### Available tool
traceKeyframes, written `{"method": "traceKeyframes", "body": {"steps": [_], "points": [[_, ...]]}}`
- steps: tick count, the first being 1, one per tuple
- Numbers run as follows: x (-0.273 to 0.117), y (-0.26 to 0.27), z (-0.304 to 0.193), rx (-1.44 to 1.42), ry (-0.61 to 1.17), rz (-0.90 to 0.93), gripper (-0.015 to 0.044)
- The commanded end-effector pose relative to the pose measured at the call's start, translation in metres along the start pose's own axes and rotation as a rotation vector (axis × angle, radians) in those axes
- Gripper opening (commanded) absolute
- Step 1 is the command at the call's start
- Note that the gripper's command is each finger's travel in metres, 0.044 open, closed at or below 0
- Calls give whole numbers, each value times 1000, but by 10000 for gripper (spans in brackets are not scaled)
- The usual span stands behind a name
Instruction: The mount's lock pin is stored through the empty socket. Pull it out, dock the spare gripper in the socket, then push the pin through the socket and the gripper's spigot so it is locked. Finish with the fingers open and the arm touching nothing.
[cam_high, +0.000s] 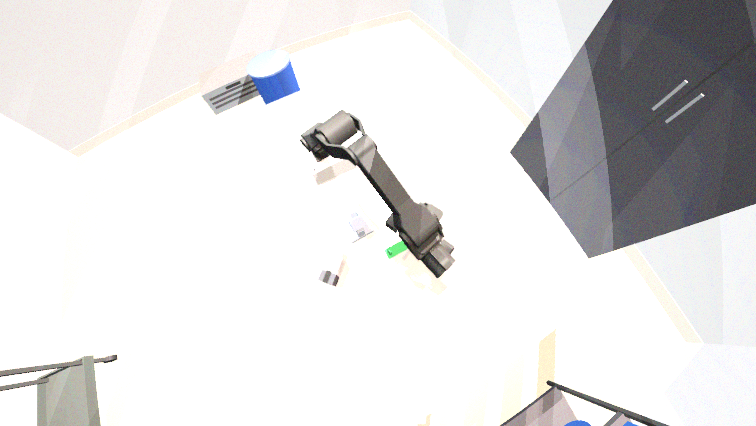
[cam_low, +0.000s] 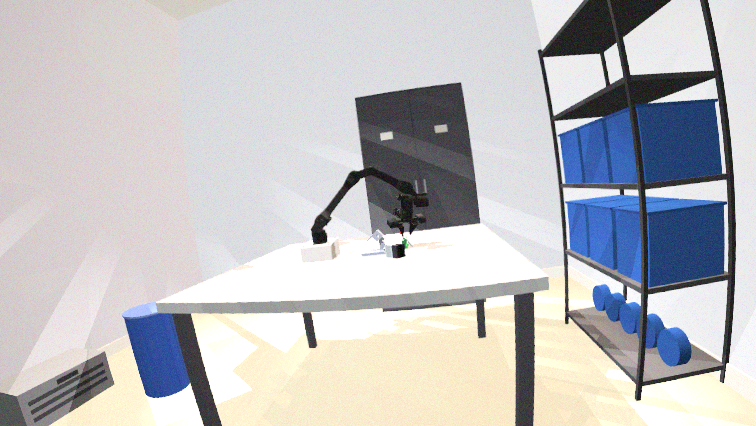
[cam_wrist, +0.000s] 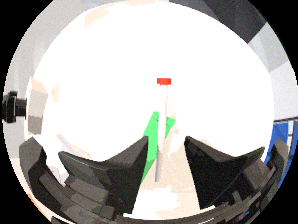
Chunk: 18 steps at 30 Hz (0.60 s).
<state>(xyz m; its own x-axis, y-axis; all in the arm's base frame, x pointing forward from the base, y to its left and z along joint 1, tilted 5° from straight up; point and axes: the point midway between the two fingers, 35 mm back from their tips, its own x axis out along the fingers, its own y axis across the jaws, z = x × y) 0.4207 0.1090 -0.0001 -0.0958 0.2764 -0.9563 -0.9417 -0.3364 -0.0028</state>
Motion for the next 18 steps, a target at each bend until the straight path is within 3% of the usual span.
{"method": "traceKeyframes", "body": {"steps": [1,18], "points": [[8,2,-2,0,-7,9,180],[33,5,-12,0,-7,9,180]]}}
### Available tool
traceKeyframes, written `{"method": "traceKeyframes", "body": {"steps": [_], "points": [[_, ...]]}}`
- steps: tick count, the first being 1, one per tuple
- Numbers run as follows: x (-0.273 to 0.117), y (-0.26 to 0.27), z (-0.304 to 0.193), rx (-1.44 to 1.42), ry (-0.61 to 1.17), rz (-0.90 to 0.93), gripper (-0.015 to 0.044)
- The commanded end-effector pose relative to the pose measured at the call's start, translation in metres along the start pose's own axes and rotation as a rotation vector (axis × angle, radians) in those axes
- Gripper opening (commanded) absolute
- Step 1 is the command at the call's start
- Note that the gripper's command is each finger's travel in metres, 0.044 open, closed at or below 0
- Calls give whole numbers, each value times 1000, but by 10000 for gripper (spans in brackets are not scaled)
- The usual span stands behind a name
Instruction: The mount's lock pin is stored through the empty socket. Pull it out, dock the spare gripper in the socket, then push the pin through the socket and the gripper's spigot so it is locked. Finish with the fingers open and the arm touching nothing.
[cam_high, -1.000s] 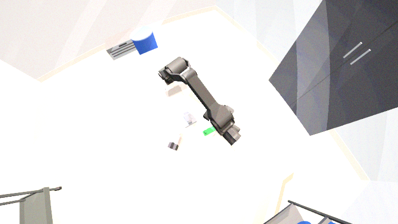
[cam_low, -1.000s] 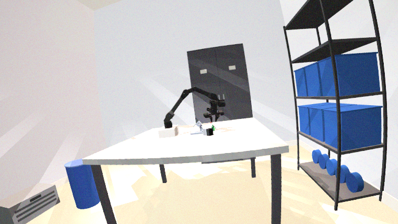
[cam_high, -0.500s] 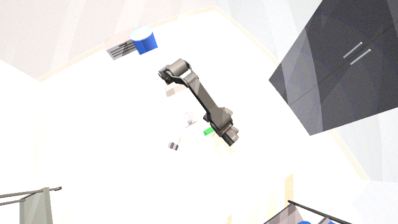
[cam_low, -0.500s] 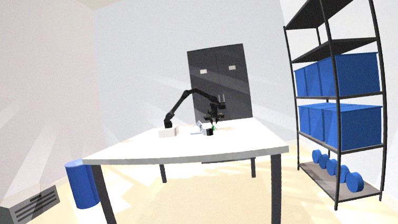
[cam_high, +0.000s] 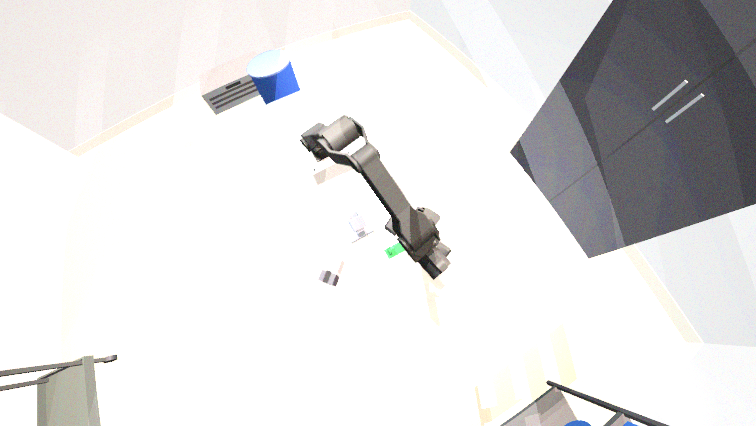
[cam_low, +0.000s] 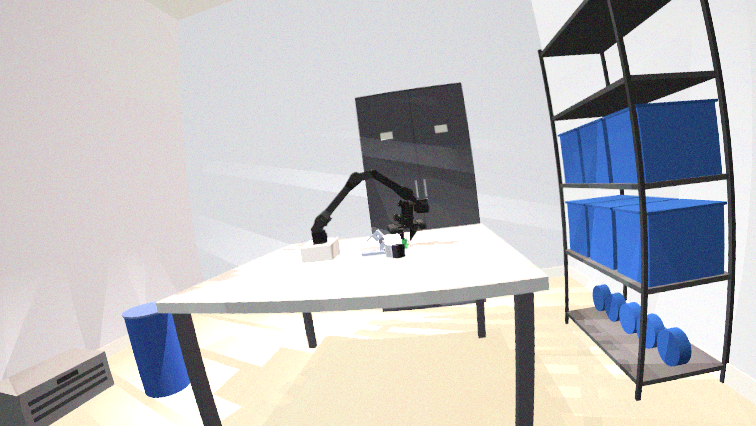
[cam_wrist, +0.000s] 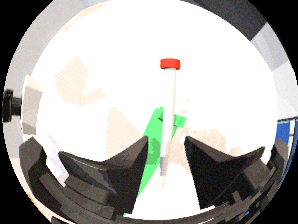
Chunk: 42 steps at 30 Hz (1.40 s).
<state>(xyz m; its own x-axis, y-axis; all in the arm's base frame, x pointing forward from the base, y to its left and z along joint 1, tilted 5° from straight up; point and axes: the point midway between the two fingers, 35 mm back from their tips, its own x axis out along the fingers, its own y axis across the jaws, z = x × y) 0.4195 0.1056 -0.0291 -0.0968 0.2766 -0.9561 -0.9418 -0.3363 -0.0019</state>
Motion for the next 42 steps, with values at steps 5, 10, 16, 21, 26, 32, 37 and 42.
{"method": "traceKeyframes", "body": {"steps": [5,10,16,21,26,32,37,42], "points": [[6,3,-1,0,-6,9,180],[6,3,-1,0,-6,9,49],[6,2,-1,0,-6,9,0],[5,3,-1,0,-6,9,0],[-4,3,2,2,-3,9,0],[-9,7,6,7,-6,28,0],[-13,10,8,10,-10,46,0],[-18,14,11,14,-13,63,0]]}}
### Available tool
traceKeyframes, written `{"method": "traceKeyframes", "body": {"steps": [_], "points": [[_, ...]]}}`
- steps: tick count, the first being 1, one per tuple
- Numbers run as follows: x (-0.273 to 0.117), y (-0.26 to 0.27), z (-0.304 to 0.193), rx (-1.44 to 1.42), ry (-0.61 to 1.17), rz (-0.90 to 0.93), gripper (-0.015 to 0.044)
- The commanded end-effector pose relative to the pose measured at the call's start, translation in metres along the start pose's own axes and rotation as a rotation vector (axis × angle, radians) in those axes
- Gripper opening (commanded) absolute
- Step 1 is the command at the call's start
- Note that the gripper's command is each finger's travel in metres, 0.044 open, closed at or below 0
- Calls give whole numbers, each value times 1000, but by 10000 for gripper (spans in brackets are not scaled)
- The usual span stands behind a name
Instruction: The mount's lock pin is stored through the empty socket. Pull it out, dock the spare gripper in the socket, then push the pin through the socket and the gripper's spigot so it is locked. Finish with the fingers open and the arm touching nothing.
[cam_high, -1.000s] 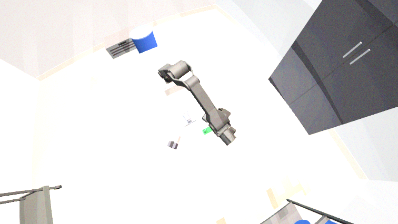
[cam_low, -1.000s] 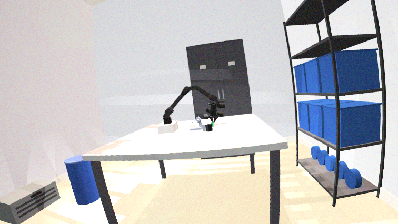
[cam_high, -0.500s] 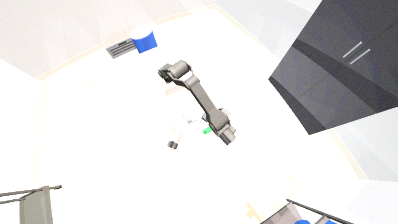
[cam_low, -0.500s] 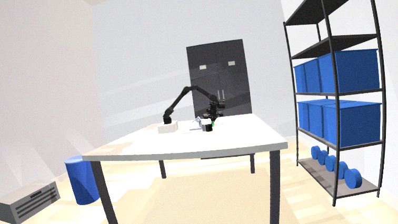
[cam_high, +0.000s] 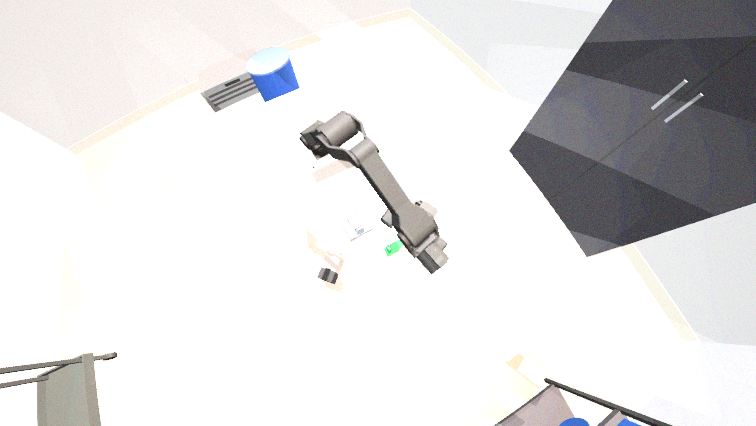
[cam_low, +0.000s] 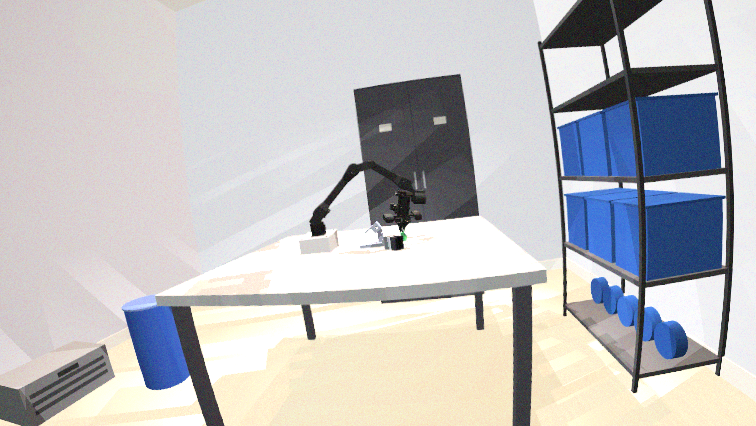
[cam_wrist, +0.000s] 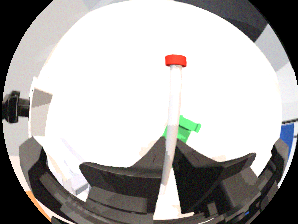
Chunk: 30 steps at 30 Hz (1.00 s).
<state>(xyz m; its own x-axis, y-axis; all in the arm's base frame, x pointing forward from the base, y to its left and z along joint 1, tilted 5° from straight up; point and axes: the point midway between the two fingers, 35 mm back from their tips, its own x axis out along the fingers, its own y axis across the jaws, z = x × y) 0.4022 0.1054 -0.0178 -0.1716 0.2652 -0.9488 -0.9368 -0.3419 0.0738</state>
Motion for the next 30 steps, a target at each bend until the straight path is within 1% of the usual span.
{"method": "traceKeyframes", "body": {"steps": [1,15,30], "points": [[-9,-1,3,-2,1,-8,0],[-6,5,4,8,-5,24,0],[-49,10,-12,258,-31,-4,0]]}}
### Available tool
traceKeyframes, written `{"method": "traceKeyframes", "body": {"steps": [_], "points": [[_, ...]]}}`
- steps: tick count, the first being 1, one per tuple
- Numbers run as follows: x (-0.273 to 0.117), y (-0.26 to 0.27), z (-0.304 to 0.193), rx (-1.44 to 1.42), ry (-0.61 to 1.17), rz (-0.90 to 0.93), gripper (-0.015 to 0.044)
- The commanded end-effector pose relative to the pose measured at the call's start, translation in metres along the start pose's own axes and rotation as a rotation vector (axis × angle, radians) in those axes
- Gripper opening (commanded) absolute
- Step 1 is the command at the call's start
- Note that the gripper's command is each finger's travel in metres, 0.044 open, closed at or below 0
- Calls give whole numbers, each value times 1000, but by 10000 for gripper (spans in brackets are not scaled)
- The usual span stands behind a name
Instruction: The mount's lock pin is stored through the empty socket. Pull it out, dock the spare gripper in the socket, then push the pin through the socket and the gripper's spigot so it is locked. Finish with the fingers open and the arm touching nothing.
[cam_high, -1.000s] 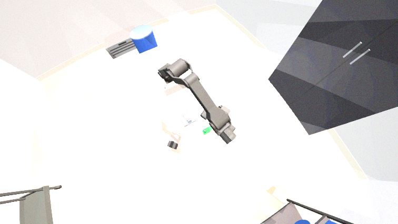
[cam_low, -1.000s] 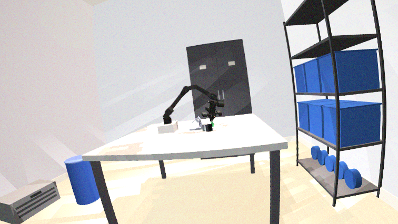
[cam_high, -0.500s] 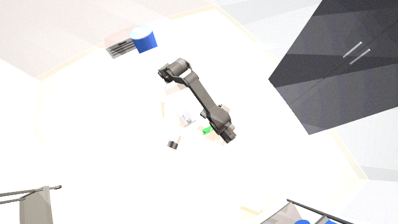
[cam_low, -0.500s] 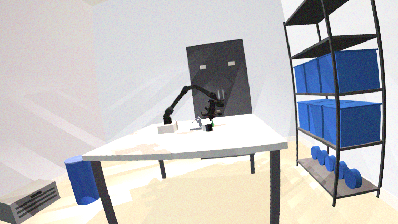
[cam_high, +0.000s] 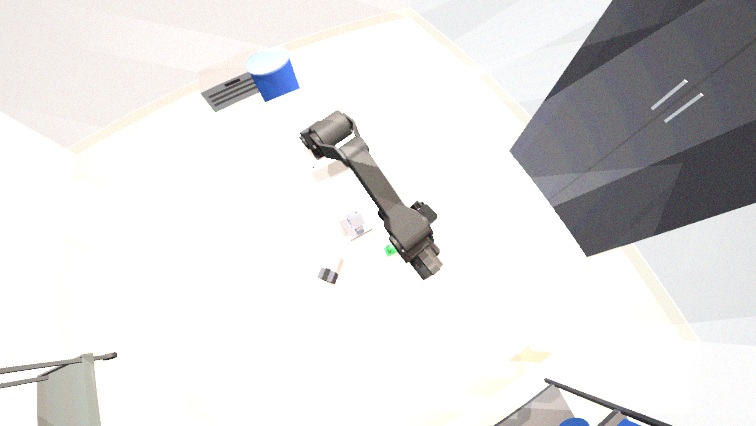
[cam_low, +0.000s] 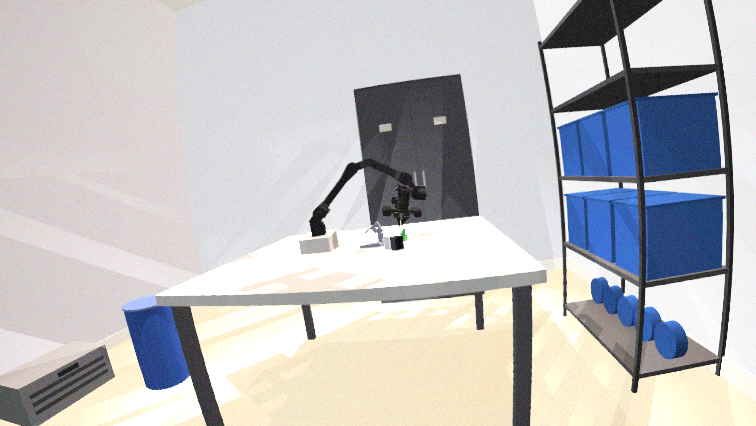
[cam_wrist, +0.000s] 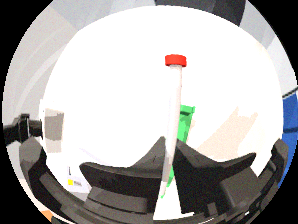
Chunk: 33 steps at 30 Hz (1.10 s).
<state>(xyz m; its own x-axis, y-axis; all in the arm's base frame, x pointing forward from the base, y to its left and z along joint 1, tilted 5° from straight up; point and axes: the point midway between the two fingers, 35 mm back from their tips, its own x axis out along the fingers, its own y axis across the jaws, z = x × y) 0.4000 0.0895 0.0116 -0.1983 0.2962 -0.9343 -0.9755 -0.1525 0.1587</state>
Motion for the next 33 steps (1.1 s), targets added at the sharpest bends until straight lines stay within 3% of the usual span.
{"method": "traceKeyframes", "body": {"steps": [1,12,33], "points": [[-20,0,-7,64,1,-25,0],[-33,3,-10,138,-17,-23,0],[-6,-3,-22,140,-10,-26,0]]}}
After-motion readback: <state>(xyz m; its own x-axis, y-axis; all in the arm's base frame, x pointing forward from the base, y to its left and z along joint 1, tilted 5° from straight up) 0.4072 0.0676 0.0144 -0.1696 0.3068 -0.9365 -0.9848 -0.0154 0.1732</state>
